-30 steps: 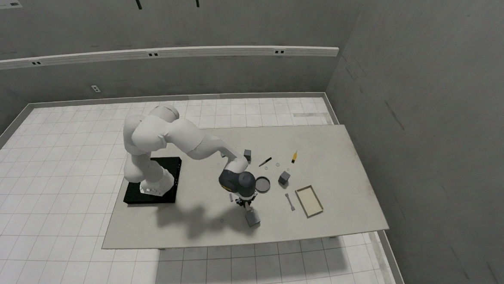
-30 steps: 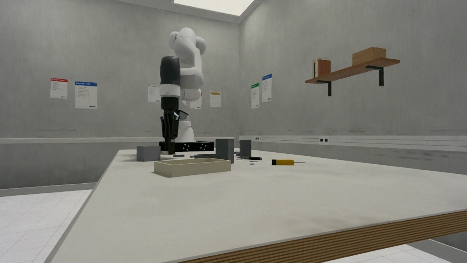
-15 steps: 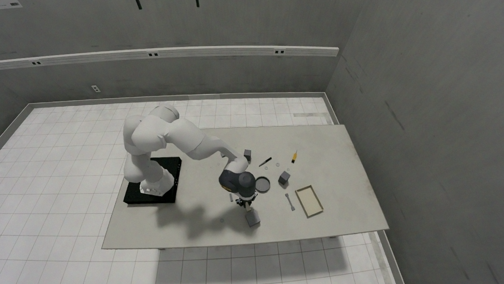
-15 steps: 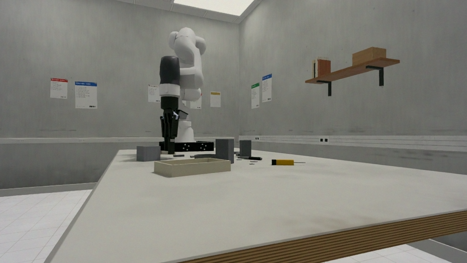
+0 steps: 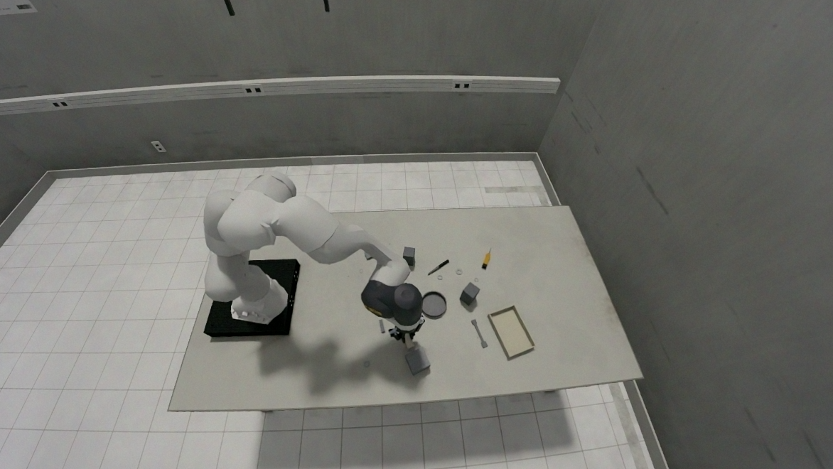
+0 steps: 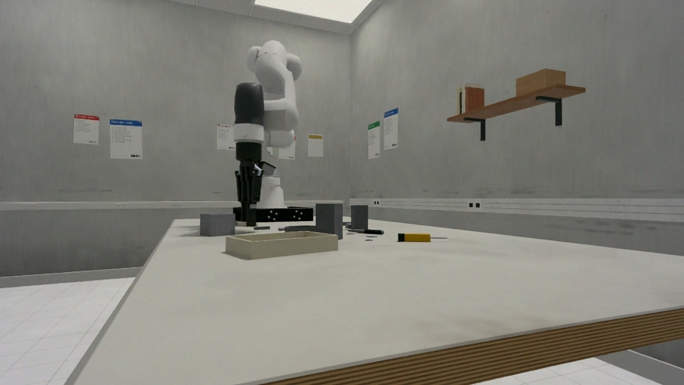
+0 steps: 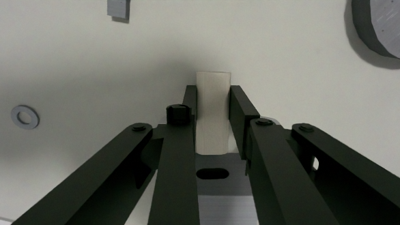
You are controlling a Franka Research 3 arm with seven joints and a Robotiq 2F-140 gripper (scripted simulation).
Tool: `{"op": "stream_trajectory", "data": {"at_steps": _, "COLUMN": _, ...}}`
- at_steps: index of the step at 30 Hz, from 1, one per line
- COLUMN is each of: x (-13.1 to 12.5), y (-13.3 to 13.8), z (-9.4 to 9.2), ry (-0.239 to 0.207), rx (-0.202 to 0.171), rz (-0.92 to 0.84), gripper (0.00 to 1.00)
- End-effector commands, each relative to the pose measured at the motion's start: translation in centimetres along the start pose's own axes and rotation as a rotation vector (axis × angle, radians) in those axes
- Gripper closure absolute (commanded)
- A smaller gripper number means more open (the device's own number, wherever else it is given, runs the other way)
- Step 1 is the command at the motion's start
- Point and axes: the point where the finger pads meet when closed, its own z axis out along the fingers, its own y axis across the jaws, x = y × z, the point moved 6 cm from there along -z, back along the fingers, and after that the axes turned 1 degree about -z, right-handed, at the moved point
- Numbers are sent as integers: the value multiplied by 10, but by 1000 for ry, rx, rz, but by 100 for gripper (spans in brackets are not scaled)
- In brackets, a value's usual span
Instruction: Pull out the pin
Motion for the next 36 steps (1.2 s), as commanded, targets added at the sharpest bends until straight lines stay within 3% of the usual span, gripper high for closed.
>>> {"op": "stream_trajectory", "data": {"at_steps": 1, "x": 0, "y": 1, "z": -1, "ry": -3, "rx": -4, "rz": 5, "gripper": 90}}
{"op": "stream_trajectory", "data": {"at_steps": 36, "x": 9, "y": 2, "z": -1, "ry": -6, "rx": -6, "rz": 7, "gripper": 90}}
